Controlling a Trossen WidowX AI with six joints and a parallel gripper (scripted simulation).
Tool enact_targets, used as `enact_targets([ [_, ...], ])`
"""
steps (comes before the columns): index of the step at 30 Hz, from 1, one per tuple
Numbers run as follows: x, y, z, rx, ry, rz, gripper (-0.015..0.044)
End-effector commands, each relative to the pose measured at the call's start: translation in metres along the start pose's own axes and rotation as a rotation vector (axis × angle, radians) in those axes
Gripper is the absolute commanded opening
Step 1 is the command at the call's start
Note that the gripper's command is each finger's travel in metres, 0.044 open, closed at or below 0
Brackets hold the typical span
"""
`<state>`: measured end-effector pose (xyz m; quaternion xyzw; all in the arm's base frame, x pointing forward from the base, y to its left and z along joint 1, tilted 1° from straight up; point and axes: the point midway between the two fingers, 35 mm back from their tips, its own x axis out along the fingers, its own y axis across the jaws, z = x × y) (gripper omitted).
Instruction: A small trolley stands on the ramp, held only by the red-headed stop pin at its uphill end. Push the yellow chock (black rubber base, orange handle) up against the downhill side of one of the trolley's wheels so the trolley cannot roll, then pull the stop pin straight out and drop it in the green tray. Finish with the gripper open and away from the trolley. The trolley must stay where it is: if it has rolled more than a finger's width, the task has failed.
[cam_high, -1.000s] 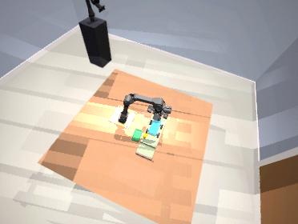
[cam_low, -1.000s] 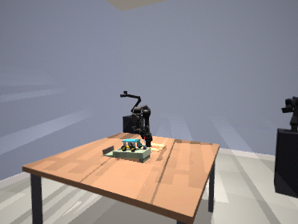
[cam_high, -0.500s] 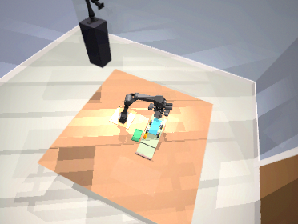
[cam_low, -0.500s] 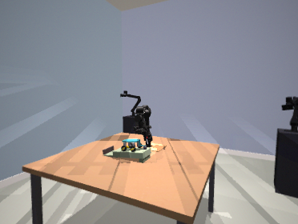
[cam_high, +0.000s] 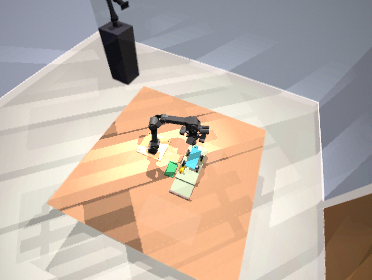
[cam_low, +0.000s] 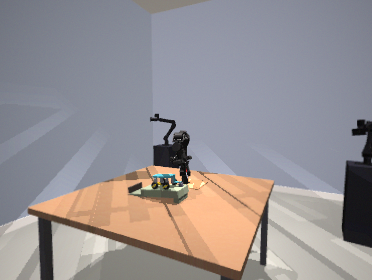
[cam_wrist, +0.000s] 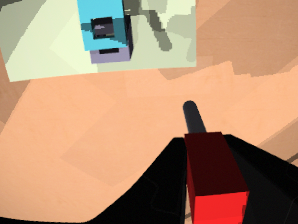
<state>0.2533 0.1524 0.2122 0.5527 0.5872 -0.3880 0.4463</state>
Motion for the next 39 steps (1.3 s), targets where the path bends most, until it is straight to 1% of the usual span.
enact_targets([
  [1,0.001,-0.014,0.000,0.003,-0.003,0.000,0.0000],
  [8,0.002,-0.038,0.000,0.004,-0.003,-0.002,0.0000],
  [14,0.002,-0.040,0.002,0.004,-0.003,-0.002,0.0000],
  [39,-0.012,-0.035,0.097,0.003,-0.014,-0.002,0.0000],
])
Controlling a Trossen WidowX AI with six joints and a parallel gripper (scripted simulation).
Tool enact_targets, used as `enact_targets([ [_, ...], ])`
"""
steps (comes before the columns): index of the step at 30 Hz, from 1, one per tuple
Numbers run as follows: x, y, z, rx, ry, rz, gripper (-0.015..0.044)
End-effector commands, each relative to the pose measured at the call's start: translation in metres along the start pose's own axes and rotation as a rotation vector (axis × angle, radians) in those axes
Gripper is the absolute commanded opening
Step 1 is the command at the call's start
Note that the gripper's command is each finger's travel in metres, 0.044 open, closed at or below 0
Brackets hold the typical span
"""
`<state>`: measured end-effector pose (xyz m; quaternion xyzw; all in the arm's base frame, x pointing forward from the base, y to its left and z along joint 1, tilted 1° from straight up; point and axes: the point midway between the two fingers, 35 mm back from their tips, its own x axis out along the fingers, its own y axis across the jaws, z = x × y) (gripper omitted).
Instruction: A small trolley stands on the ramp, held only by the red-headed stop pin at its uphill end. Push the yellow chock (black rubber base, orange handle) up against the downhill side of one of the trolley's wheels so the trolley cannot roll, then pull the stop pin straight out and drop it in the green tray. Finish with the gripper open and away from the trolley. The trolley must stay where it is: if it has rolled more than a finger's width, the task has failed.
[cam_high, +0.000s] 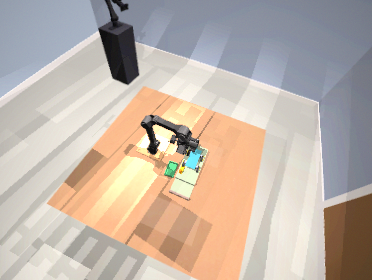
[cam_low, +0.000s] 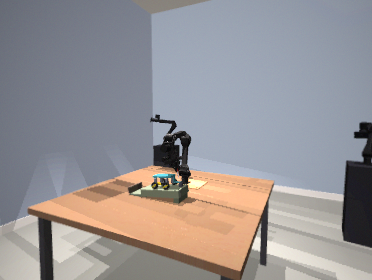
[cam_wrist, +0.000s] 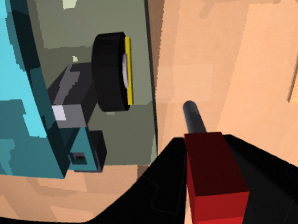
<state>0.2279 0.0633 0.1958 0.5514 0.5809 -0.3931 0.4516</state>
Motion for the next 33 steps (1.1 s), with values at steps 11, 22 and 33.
enact_targets([
  [11,-0.005,-0.001,0.049,-0.001,0.000,-0.007,0.0000],
  [22,-0.009,-0.003,0.092,-0.001,-0.004,-0.007,0.0000],
  [33,-0.013,-0.006,0.134,-0.001,-0.008,-0.008,0.0000],
])
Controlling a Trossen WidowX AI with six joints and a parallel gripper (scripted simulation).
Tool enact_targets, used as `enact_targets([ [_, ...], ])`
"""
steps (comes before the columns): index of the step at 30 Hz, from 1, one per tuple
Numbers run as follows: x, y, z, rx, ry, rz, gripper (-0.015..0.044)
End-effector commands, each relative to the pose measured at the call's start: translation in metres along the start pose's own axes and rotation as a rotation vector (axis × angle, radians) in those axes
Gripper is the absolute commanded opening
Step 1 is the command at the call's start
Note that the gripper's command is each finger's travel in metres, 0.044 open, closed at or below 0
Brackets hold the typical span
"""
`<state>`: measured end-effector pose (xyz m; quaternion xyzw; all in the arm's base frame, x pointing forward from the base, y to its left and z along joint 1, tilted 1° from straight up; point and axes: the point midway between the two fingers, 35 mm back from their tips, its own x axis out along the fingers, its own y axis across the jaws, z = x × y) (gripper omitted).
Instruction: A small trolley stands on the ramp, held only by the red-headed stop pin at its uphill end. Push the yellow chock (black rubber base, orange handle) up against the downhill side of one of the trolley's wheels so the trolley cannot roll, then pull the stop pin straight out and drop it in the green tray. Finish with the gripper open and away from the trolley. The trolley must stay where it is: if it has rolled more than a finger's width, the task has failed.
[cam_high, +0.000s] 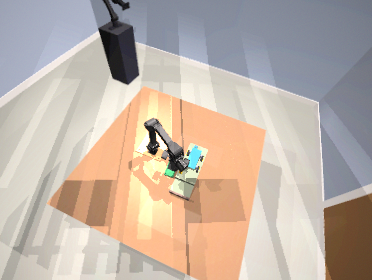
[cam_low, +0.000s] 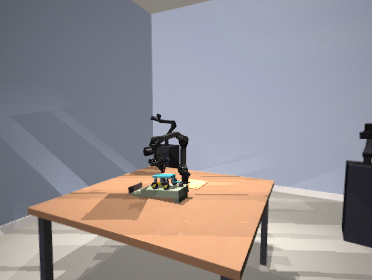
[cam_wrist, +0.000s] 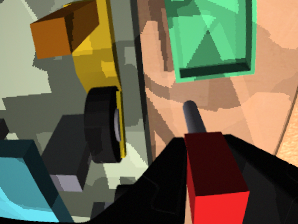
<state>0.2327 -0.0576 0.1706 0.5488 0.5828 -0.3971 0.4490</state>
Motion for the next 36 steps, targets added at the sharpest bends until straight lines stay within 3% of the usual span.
enact_targets([
  [1,-0.0035,-0.0004,0.0143,-0.004,-0.007,0.003,0.0000],
  [8,-0.0037,-0.0008,0.0162,0.036,-0.015,0.005,0.0000],
  [36,-0.0020,-0.0016,0.0102,0.873,-0.167,0.090,0.0000],
])
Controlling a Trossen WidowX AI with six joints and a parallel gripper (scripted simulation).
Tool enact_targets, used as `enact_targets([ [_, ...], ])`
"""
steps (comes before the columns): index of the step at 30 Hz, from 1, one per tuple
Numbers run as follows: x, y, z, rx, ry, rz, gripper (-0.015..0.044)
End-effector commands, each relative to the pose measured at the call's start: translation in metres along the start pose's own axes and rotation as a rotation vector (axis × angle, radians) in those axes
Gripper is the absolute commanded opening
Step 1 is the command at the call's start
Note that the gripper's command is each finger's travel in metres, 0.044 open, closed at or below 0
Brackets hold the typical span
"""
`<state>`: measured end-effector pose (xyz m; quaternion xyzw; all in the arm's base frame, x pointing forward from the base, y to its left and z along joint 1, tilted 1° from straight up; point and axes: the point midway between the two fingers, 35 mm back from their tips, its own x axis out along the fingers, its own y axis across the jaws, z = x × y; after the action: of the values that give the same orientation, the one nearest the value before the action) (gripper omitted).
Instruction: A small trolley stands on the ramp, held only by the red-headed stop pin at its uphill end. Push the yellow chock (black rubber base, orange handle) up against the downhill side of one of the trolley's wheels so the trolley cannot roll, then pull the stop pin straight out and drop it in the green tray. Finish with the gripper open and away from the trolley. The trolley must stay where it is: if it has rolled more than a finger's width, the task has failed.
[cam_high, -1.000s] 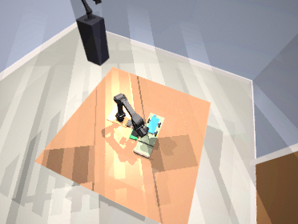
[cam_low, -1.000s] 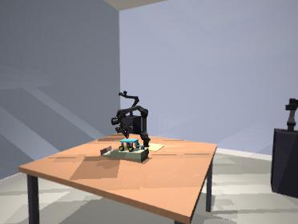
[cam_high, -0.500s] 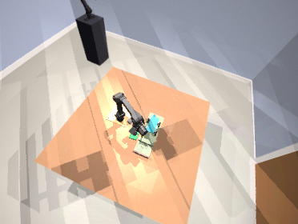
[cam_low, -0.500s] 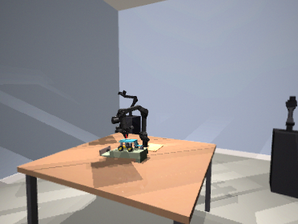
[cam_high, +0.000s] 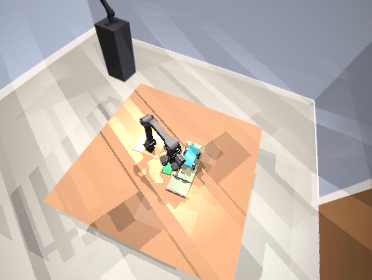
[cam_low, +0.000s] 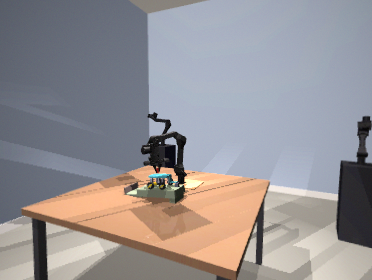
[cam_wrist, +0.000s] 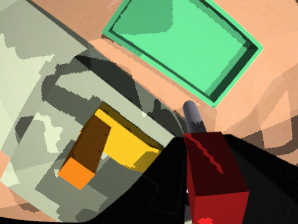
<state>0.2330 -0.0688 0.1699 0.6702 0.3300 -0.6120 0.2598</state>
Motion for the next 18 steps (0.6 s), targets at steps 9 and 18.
enact_targets([
  [9,0.0003,-0.0022,-0.0014,0.357,-0.047,0.057,0.0000],
  [18,-0.0003,-0.0030,-0.0030,0.624,-0.062,0.111,0.0000],
])
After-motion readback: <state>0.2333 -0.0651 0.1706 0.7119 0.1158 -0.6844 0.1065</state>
